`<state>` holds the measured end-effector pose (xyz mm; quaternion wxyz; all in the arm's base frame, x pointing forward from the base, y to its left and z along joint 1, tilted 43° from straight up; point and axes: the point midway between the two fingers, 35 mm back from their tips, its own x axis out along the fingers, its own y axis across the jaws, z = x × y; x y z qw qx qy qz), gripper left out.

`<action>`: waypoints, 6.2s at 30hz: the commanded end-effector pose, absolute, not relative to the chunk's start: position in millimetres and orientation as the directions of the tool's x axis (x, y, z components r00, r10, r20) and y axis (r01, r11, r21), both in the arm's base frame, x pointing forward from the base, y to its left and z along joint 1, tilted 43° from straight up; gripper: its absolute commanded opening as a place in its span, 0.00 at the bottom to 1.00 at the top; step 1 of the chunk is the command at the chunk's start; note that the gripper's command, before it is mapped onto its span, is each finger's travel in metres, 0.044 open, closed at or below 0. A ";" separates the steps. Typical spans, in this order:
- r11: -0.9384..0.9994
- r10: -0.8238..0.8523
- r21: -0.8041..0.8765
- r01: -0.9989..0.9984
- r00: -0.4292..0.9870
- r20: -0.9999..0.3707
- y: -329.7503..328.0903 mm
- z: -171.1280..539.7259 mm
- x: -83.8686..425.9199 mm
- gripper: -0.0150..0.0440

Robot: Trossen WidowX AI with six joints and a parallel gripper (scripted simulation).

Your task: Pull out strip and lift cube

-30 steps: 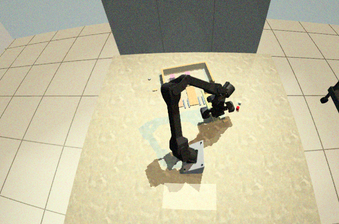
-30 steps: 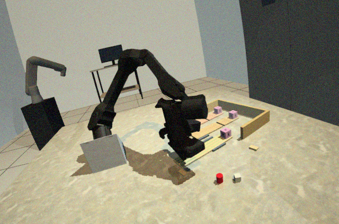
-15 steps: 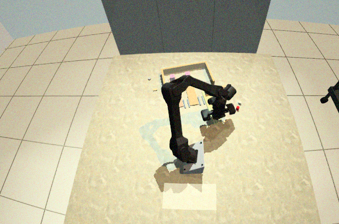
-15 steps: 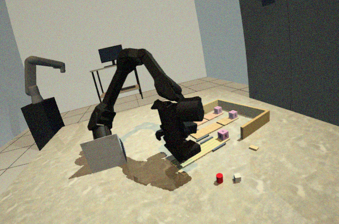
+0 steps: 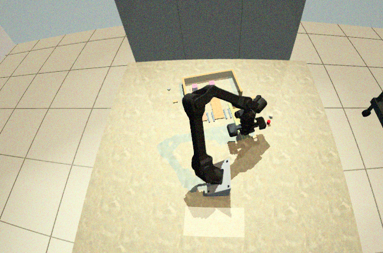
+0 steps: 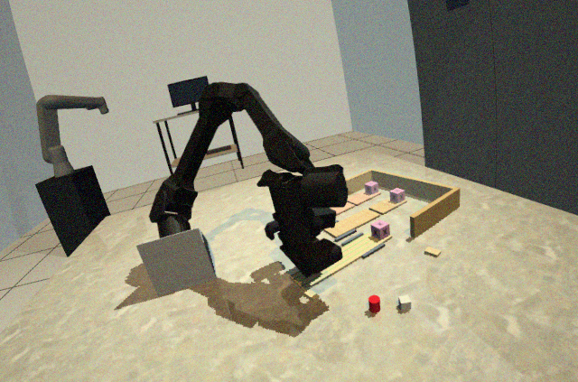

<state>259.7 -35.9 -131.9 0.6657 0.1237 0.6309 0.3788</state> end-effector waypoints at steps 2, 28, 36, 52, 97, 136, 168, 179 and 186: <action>0.676 0.661 0.654 -0.341 -0.113 -0.742 -31.6 -134.2 249.8 0.25; 0.697 0.660 0.661 -0.278 -0.111 -0.743 -52.3 -87.3 318.6 0.83; 0.696 0.661 0.661 -0.280 -0.109 -0.742 -46.3 -78.1 350.1 1.00; 0.695 0.662 0.661 -0.282 -0.107 -0.742 -31.0 -61.0 413.4 1.00; 0.693 0.665 0.663 -0.284 -0.105 -0.740 20.4 -89.8 452.8 0.68; 0.694 0.663 0.662 -0.283 -0.107 -0.741 -2.0 -59.6 409.1 0.25; 0.694 0.663 0.664 -0.277 -0.112 -0.740 -7.7 -42.2 317.4 0.25; 0.695 0.662 0.664 -0.277 -0.113 -0.741 -20.6 -25.5 304.4 0.25; 0.695 0.662 0.663 -0.277 -0.113 -0.741 -30.6 -14.3 305.6 0.25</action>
